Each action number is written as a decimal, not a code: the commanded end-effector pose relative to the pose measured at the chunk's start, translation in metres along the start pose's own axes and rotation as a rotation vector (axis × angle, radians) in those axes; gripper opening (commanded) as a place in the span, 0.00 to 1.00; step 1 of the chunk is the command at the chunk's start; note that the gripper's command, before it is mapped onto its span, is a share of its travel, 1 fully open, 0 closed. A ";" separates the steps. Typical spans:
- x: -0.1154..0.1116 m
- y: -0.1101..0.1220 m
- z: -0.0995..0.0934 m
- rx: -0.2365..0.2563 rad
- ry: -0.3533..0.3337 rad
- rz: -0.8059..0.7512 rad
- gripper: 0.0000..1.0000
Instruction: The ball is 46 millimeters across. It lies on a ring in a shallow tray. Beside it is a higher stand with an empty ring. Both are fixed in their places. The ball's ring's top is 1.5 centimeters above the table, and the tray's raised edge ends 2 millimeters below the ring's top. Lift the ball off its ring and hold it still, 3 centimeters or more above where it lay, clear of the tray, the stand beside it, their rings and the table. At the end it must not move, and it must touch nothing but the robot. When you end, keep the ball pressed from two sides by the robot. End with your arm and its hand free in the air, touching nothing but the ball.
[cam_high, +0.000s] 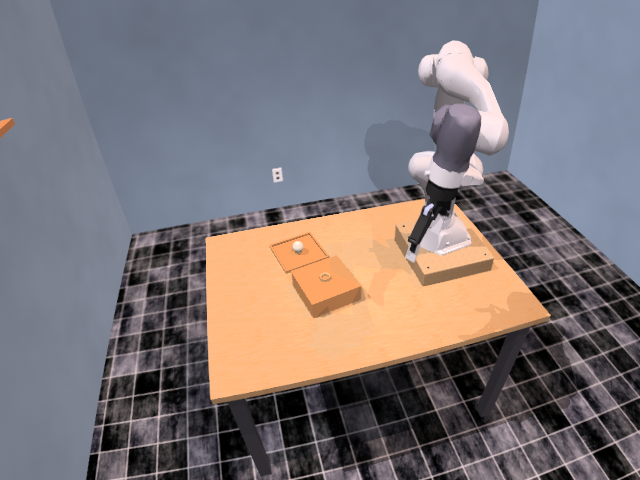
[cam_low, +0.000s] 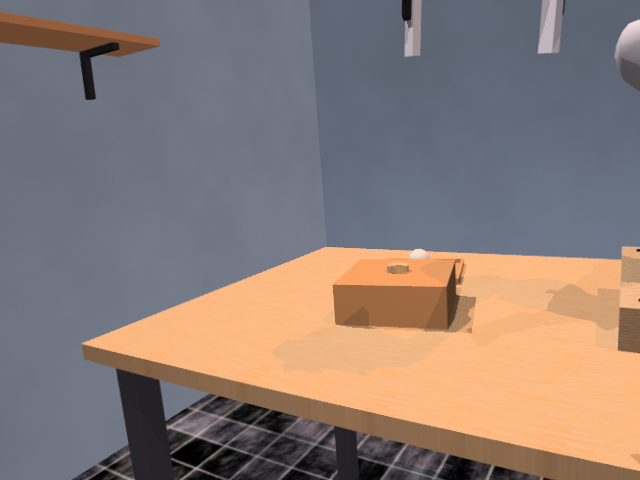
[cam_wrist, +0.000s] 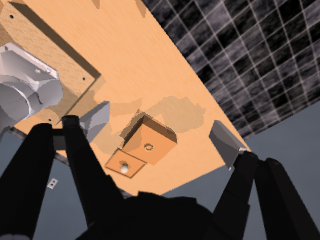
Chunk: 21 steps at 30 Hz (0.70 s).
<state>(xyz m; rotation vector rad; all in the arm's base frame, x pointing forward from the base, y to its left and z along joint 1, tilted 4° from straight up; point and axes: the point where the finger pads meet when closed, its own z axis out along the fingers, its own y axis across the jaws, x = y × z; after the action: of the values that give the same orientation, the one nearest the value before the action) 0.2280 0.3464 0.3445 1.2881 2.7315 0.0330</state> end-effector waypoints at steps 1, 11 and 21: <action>0.000 0.000 0.000 0.000 0.000 0.000 1.00; 0.000 0.000 0.000 0.000 0.000 0.000 1.00; -0.009 0.009 0.013 0.026 0.022 0.065 1.00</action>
<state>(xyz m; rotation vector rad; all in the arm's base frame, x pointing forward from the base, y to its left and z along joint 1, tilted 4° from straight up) 0.2307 0.3462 0.3423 1.3084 2.7308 0.0300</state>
